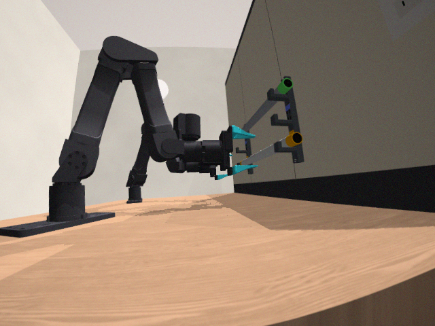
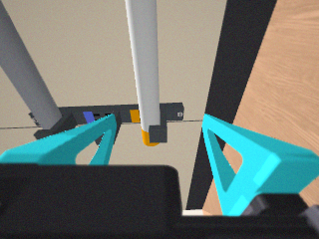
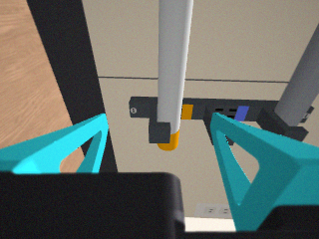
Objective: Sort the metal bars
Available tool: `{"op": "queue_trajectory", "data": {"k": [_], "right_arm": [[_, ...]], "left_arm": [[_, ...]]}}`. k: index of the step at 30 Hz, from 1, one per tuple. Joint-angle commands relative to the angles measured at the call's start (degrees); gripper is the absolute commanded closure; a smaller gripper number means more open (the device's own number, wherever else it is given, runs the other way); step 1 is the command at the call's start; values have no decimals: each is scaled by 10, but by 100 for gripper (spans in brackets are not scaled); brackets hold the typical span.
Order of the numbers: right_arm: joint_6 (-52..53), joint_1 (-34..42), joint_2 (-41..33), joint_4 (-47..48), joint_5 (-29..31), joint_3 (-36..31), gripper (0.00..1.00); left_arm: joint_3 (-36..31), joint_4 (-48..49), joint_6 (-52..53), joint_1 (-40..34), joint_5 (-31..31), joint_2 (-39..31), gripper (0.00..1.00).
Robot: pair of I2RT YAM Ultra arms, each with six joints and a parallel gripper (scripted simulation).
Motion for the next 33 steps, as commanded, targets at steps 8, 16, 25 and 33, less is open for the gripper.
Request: {"op": "queue_trajectory", "data": {"k": [8, 16, 25, 33], "right_arm": [[1, 8, -19, 12, 5, -8, 10], [1, 9, -21, 13, 6, -10, 7], [1, 10, -23, 13, 7, -13, 4], [1, 12, -25, 14, 9, -16, 0]], "left_arm": [[-10, 15, -2, -7, -4, -20, 11], [-13, 16, -2, -8, -5, -21, 8], [-16, 17, -2, -9, -6, -23, 5], [-19, 18, -2, -11, -7, -25, 1]]}}
